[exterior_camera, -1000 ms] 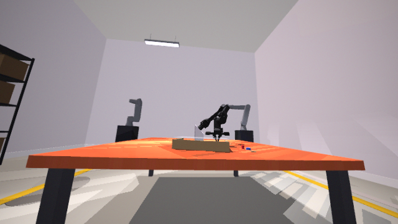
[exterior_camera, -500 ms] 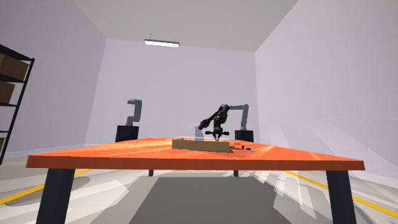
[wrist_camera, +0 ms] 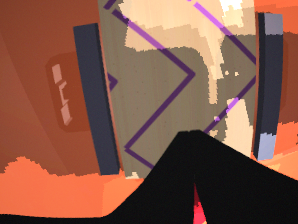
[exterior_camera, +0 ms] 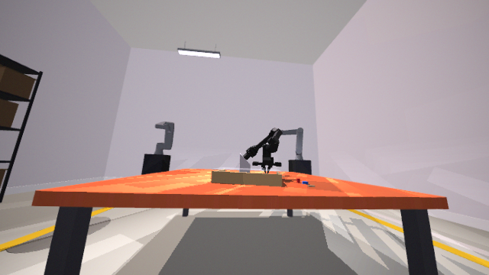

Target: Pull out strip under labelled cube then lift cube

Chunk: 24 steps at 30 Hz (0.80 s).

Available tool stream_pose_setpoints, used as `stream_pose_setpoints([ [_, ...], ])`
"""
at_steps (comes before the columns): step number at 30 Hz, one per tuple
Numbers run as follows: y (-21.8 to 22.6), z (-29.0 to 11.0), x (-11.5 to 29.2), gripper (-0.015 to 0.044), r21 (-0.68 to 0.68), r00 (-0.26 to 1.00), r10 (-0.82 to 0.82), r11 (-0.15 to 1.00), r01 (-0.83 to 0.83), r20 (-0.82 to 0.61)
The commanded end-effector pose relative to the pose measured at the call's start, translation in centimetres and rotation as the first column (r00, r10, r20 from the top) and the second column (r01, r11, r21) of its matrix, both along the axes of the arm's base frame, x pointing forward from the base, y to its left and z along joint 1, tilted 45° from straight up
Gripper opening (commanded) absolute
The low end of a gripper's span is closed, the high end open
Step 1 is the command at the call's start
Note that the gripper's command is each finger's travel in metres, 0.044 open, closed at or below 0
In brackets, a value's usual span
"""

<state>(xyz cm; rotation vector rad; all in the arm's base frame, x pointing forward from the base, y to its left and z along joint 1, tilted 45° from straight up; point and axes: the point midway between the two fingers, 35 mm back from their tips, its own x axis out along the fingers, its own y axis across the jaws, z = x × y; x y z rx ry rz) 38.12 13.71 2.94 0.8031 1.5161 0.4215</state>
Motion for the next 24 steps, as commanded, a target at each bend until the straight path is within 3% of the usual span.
stream_pose_setpoints([
  [1,0.3,0.0,-0.8,0.0000,0.004,1.000,0.000,1.000,0.000,-0.005],
  [24,1.3,0.2,-4.2,0.0000,0.004,1.000,0.000,1.000,0.000,-0.007],
])
